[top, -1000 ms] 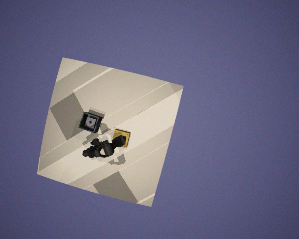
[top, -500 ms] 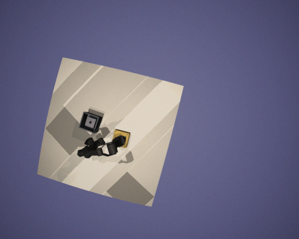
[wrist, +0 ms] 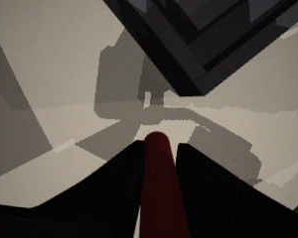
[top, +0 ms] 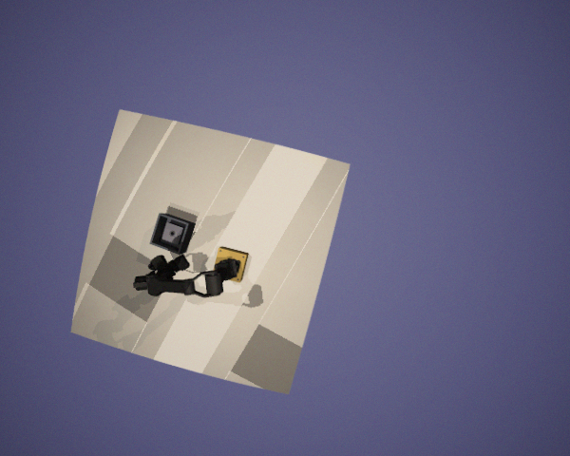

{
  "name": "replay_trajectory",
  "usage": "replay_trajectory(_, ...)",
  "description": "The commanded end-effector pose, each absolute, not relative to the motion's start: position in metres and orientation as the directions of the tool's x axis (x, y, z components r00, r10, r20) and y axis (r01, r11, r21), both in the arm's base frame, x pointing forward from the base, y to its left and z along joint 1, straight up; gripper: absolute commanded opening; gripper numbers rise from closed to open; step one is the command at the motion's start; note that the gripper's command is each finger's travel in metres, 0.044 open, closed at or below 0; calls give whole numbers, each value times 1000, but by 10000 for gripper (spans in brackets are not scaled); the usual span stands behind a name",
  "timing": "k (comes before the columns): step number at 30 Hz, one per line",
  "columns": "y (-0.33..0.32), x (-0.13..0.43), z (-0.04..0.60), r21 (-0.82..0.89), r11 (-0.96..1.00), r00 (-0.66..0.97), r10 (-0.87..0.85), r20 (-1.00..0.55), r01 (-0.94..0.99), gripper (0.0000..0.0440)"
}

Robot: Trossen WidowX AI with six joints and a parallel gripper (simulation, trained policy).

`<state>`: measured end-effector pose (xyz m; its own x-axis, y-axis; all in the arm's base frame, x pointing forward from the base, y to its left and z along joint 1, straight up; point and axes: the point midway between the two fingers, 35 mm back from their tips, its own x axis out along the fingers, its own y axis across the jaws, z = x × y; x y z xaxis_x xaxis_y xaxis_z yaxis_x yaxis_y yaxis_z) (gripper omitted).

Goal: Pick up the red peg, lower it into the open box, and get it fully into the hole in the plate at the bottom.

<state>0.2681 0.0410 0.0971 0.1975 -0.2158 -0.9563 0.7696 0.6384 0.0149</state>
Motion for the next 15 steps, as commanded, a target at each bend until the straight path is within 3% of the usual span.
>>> replay_trajectory(1,30,275,101,12,629,198,-227,-954,777,0)
replay_trajectory(15,-23,304,107,33,558,200,-241,-950,829,0)
